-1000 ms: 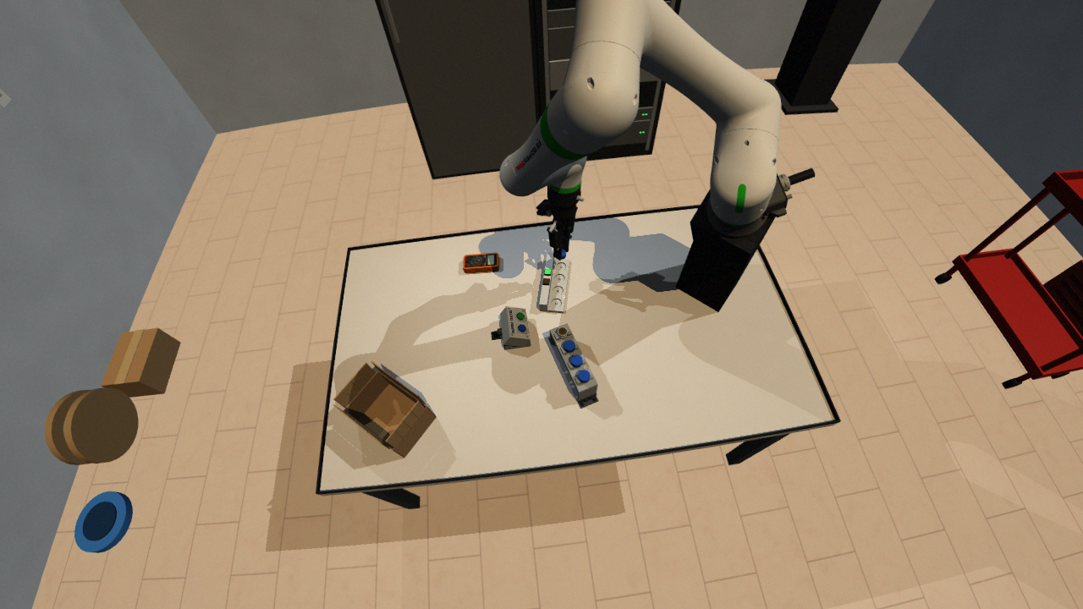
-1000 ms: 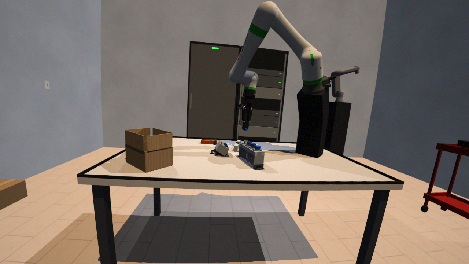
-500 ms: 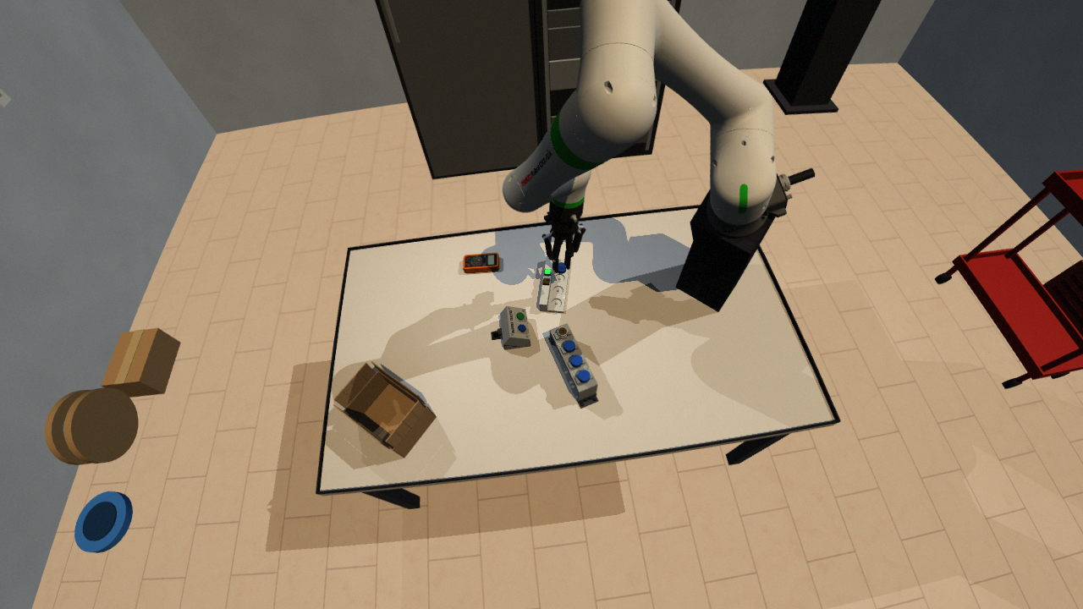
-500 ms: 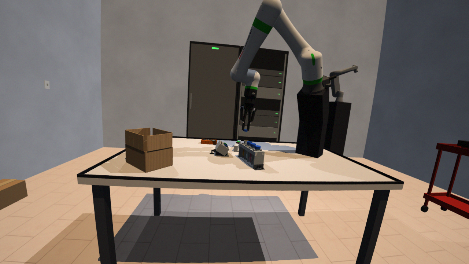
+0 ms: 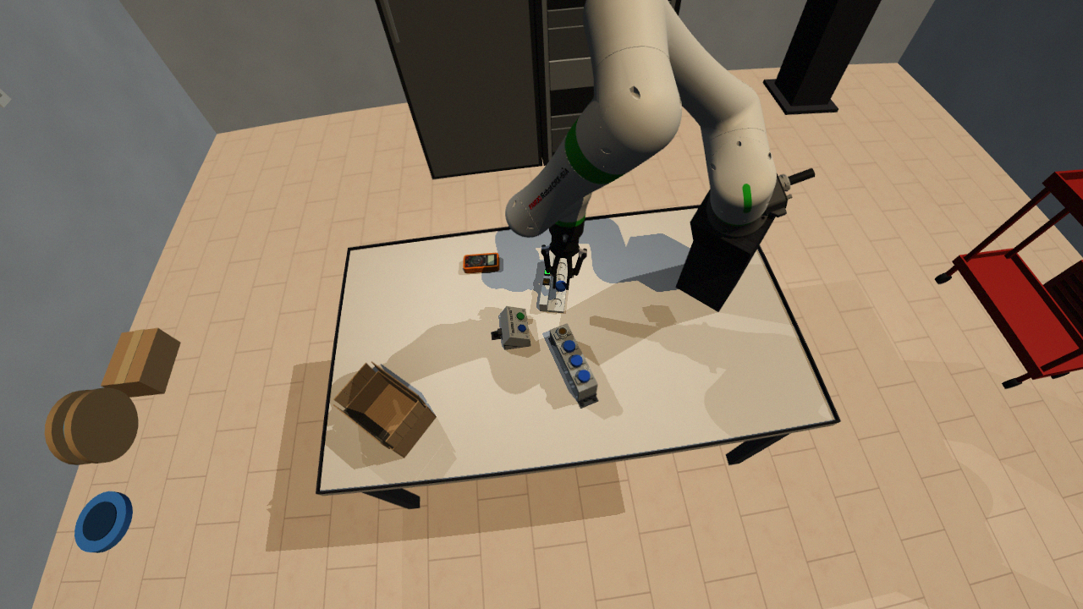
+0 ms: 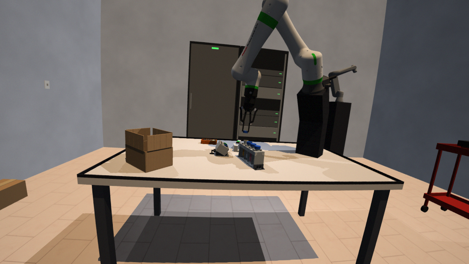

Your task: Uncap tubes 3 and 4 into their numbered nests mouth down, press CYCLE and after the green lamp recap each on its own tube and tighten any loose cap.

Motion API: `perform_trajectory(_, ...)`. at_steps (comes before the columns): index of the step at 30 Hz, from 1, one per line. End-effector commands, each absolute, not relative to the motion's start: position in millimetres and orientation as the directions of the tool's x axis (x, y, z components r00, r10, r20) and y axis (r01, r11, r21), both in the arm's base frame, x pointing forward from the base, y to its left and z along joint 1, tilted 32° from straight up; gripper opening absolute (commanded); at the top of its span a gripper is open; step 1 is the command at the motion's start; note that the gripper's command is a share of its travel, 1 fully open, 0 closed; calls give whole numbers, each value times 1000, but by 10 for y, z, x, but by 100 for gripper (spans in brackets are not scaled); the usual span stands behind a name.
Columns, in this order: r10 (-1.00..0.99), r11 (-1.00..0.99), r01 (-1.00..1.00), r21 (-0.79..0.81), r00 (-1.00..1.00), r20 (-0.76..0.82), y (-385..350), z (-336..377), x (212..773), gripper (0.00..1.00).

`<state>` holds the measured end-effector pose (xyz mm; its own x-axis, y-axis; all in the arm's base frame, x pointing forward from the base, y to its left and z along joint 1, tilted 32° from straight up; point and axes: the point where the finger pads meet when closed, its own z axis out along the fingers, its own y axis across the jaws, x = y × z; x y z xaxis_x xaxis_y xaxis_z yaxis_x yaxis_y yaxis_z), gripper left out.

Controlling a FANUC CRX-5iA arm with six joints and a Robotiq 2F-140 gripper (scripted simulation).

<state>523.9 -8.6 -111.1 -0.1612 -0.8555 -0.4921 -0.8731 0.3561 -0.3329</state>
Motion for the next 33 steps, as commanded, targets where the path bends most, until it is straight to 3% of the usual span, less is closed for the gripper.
perform_trajectory(1, -864, 369, -890, -269, -222, -452, 225, -953, 5269, 30)
perform_trajectory(20, -864, 369, -890, -269, -222, -452, 1214, -501, 5384, 30)
perform_trajectory(33, -864, 369, -890, -269, -222, -452, 1255, -603, 5432, 30)
